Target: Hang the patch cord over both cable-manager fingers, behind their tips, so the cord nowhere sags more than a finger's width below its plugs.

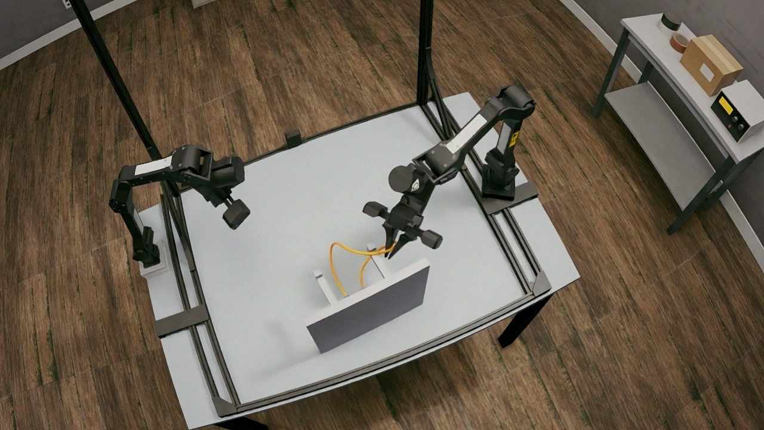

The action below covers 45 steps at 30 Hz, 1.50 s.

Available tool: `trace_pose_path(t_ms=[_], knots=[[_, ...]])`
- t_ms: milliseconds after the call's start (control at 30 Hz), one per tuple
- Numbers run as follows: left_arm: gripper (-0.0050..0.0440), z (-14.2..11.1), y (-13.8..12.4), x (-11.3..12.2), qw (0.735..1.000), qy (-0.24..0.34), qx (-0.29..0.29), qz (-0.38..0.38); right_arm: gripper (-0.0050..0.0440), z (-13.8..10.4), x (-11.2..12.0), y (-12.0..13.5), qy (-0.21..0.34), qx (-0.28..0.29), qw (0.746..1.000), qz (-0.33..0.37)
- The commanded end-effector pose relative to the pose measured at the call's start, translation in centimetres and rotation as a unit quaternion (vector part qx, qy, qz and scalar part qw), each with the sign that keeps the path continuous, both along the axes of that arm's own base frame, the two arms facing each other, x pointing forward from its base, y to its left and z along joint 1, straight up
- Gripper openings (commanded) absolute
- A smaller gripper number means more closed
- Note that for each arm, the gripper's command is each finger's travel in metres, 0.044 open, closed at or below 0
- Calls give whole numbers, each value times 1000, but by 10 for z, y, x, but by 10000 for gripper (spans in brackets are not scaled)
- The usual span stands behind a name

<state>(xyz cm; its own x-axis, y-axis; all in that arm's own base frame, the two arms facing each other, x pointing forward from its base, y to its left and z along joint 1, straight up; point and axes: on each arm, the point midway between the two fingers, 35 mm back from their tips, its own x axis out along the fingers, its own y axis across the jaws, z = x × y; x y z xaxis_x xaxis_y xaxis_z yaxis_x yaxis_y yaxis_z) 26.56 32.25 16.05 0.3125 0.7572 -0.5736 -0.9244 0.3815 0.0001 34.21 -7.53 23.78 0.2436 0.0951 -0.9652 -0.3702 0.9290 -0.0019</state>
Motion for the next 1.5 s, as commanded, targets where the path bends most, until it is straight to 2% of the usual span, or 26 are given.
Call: trace_pose_path(t_ms=[0,133,233,300,367,533,567,633,800,867,900,1367,1433,1467], knots=[[25,10,1,1,1000,-9,9,0,440,9,-3,1,-19,-2,1000,0],[25,10,1,1,1000,-9,9,0,440,14,13,0,-56,1,998,-8],[25,10,1,1,1000,-9,9,0,440,27,38,-3,-119,4,993,-16],[25,10,1,1,1000,-9,9,0,440,27,38,-3,-119,4,993,-16],[25,10,1,1,1000,-9,9,0,440,39,58,-4,-172,8,985,-20],[25,10,1,1,1000,-9,9,0,440,54,78,-3,-228,22,973,-25],[25,10,1,1,1000,-9,9,0,440,62,87,-5,-254,20,967,-24],[25,10,1,1,1000,-9,9,0,440,66,91,-4,-267,27,963,-25],[25,10,1,1,1000,-9,9,0,440,95,115,-3,-348,38,937,-20],[25,10,1,1,1000,-9,9,0,440,95,115,-3,-348,38,937,-20],[25,10,1,1,1000,-9,9,0,440,109,124,-5,-383,35,923,-16],[25,10,1,1,1000,-9,9,0,440,191,152,6,-555,71,828,24],[25,10,1,1,1000,-9,9,0,440,191,152,6,-555,71,828,24],[25,10,1,1,1000,-9,9,0,440,207,154,7,-586,67,807,34]])
